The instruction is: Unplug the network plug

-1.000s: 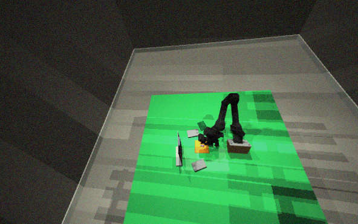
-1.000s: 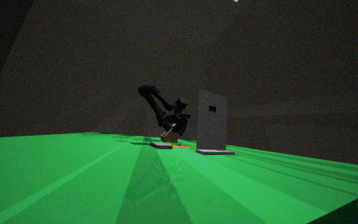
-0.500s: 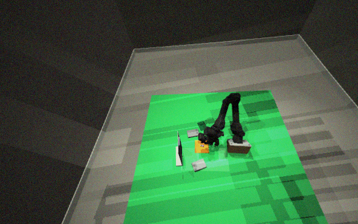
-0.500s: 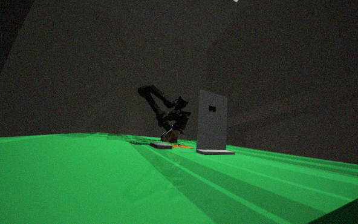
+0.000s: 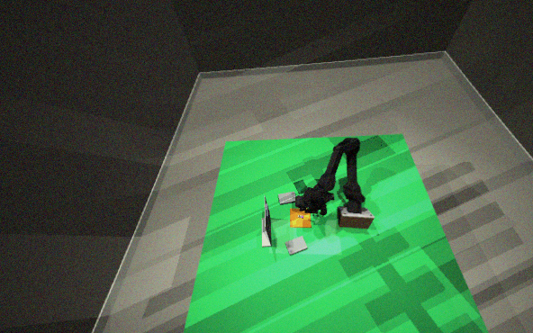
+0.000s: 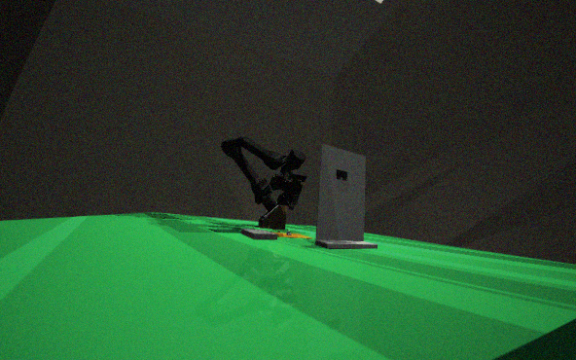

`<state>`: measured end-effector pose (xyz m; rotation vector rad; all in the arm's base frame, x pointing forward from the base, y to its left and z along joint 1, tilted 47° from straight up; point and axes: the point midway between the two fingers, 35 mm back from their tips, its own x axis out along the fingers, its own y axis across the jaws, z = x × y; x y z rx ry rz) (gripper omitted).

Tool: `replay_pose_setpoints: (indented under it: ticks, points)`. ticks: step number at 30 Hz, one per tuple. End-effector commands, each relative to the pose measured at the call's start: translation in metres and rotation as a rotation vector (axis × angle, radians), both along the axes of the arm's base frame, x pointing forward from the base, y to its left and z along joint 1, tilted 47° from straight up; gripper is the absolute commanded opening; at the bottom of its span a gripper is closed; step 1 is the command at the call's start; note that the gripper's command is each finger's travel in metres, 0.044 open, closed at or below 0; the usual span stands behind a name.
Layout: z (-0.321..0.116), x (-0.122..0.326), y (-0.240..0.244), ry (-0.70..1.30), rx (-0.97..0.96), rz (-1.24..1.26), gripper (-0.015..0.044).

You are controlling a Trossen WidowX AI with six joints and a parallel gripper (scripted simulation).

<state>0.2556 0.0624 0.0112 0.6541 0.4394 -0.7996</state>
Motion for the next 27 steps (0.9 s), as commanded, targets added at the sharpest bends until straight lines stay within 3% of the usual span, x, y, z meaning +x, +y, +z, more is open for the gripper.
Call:
replay_pose_setpoints:
  ticks: [1, 27]
  points:
    - [0.007, 0.000, 0.004, -0.012, 0.001, -0.001, 0.0156]
    - [0.031, -0.003, 0.033, -0.003, 0.001, 0.001, 0.0156]
